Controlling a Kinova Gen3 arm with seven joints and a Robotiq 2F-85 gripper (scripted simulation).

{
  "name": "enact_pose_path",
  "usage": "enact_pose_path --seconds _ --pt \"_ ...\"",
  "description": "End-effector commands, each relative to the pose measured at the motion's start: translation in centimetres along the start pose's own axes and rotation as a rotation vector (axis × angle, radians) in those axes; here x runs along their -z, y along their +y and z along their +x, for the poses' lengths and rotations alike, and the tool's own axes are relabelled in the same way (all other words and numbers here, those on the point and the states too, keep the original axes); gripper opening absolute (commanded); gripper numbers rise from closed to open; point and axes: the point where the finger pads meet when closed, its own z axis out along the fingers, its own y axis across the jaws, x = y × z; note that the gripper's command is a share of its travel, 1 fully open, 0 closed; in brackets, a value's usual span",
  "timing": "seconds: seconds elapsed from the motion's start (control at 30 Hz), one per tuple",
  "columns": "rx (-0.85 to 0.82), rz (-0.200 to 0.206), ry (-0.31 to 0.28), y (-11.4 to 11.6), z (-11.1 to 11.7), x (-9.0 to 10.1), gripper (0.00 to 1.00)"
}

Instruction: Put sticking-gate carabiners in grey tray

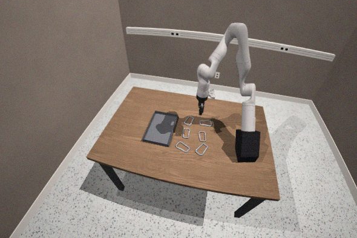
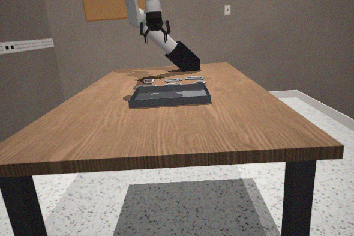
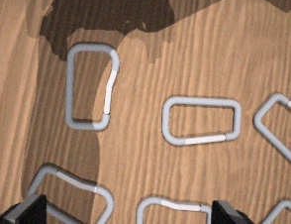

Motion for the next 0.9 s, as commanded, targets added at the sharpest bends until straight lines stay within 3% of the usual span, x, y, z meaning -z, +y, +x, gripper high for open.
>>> enact_pose_path --seconds 0.0,0.23,0.27,0.8,0.83,0.87 --pt "-0.003 0.003 0.007 -0.9 1.4 -1.5 1.00" --pt "-0.003 0.003 0.007 -0.9 1.4 -1.5 1.00" --pt "-0.002 0.002 0.006 -3.3 4.7 -5.8 1.00" --pt "-0.002 0.002 0.006 -3.3 4.7 -5.8 1.00" --pt "0.000 0.001 0.007 -5.1 7.0 -8.9 1.00" --pt "0.000 0.001 0.007 -5.1 7.0 -8.9 1.00"
